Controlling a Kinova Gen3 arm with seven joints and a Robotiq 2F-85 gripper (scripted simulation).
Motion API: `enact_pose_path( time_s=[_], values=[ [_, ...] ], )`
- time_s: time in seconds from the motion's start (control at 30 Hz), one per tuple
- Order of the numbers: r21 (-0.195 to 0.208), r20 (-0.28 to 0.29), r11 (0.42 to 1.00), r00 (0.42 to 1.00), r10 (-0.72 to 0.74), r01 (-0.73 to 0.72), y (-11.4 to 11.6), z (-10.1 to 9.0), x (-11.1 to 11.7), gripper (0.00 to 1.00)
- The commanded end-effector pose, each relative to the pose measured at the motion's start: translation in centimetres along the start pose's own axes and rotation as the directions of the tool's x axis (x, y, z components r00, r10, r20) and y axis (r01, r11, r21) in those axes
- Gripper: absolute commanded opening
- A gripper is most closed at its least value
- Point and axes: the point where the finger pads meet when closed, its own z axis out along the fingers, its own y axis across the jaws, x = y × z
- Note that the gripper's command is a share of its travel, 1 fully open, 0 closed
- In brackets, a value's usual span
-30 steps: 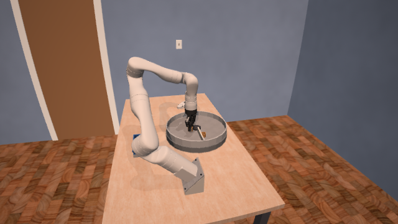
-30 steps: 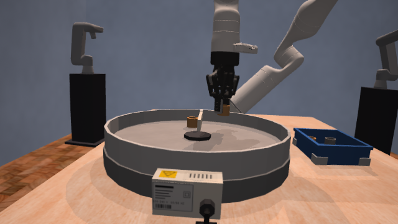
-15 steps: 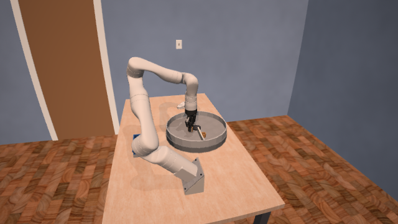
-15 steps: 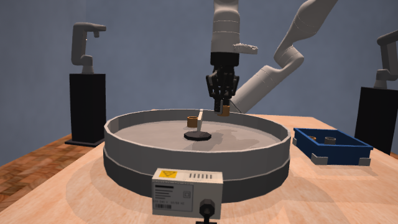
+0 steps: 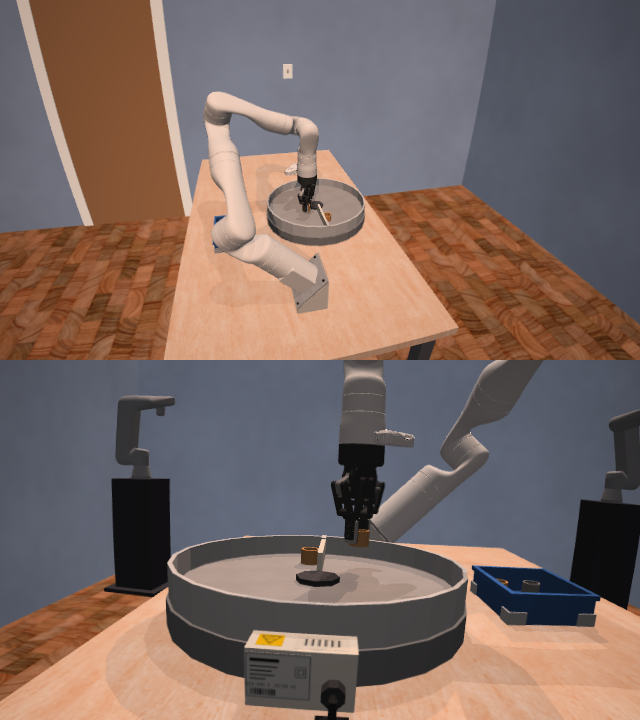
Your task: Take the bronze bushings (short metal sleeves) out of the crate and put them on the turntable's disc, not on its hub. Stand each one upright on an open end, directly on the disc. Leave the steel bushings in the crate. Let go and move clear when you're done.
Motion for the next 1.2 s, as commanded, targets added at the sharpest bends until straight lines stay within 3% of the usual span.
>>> enact_pose_path(
  time_s=[0.0, 0.33, 1.17],
  values=[
    [-0.002, 0.000, 1.000, 1.000, 0.000, 0.000, 0.0, -0.1, 0.0, 0.00],
    [-0.002, 0.000, 1.000, 1.000, 0.000, 0.000, 0.0, 0.2, 0.0, 0.00],
    [-0.002, 0.000, 1.000, 1.000, 0.000, 0.000, 0.0, 3.2, 0.0, 0.00]
  ],
)
